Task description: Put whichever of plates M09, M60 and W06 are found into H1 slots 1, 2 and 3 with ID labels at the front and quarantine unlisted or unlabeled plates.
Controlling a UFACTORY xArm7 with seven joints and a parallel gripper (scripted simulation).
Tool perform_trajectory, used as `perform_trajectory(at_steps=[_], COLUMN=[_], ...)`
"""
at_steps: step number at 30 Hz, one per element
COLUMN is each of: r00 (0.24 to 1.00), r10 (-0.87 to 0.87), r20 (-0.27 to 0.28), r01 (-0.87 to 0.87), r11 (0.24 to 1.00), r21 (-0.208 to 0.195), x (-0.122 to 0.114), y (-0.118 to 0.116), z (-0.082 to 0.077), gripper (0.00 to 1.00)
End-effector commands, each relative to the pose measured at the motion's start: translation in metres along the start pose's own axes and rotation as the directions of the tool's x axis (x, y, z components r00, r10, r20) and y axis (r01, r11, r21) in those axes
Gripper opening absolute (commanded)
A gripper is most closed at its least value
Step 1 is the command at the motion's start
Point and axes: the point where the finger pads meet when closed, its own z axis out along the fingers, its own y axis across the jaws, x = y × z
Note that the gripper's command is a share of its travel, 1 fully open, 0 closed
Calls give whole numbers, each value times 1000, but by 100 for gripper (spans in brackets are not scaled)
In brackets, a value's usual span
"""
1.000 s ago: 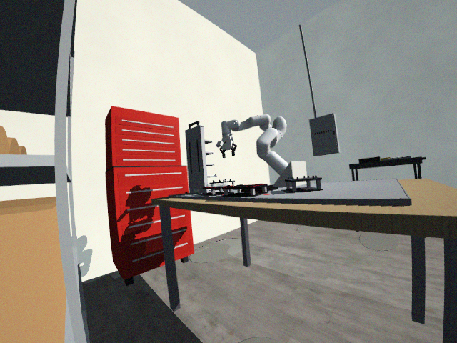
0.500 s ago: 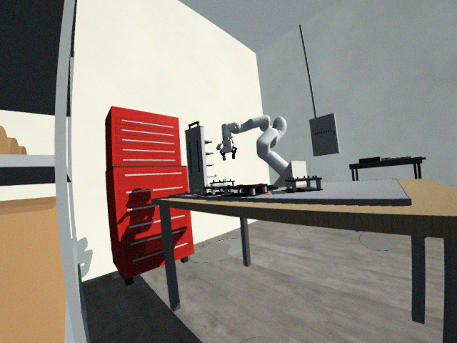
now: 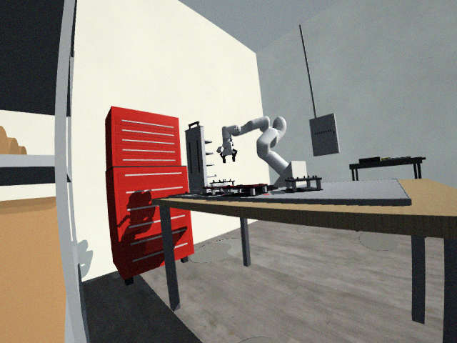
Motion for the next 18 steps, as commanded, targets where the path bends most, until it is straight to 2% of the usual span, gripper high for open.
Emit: perform_trajectory(at_steps=[1,13,18], r00=[1000,1000,996], r10=[1,1,0], r20=[-1,-1,-84], r01=[-1,-1,-1], r11=[1000,1000,1000], r21=[-3,-3,-3], x=[0,0,0], y=[1,1,1], z=[6,8,8], gripper=[100,100,100])
